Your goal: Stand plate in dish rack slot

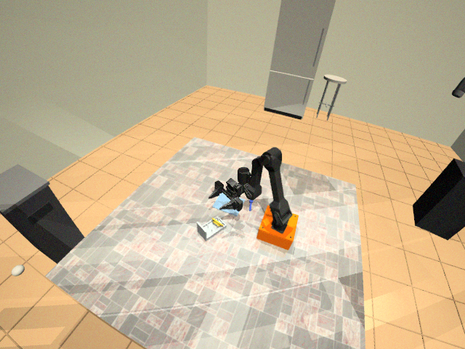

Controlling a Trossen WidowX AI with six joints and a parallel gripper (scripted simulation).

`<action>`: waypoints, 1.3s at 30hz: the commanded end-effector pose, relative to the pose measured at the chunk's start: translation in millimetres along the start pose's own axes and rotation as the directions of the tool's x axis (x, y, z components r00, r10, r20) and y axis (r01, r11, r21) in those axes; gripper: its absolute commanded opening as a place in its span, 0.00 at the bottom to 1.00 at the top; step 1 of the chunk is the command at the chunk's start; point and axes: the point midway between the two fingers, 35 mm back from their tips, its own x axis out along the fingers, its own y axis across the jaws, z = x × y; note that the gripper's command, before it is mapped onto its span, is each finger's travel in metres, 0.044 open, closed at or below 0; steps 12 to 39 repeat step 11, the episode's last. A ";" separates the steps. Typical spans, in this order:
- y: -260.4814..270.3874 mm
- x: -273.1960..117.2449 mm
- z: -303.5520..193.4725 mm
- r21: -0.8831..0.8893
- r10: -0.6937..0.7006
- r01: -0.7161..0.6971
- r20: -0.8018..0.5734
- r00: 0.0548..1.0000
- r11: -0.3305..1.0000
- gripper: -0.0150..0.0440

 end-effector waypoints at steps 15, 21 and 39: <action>-73.5 7.3 3.5 0.238 -0.247 0.275 -0.142 0.959 0.931 0.93; -73.5 7.3 3.5 0.238 -0.247 0.275 -0.142 0.959 0.931 0.93; -73.5 7.3 3.5 0.238 -0.247 0.275 -0.142 0.959 0.931 0.93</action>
